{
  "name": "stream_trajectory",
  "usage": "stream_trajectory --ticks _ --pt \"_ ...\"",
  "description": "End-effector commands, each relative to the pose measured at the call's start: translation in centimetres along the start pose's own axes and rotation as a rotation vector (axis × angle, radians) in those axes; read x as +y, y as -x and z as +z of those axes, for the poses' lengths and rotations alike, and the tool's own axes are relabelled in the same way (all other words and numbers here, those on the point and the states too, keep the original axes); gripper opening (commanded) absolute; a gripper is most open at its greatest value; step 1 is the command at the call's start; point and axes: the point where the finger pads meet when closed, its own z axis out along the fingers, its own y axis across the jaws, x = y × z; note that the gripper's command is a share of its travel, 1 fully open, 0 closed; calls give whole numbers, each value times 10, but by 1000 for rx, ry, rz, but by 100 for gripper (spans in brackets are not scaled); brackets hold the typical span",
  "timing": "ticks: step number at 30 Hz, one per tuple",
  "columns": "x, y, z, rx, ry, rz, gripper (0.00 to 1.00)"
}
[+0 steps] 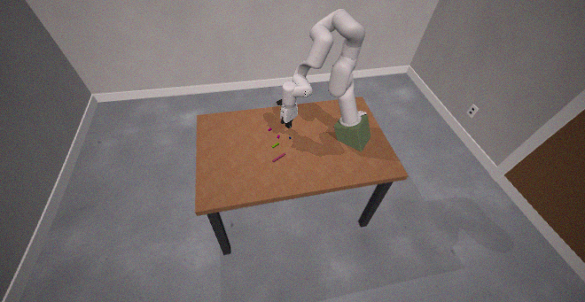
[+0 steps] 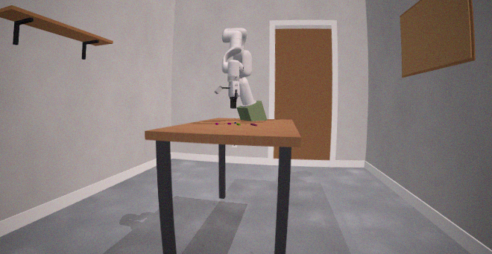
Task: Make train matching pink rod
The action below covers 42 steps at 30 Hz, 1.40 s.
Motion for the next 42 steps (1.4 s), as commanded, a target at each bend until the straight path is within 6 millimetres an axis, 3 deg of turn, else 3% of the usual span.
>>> stream_trajectory --ticks 1,10,26,42 --pt "5 -5 -1 9 -6 167 4" --pt "14 -10 -2 9 -16 390 4" --pt "14 -10 -1 9 -16 392 4" --pt "14 -10 45 10 -15 392 4"
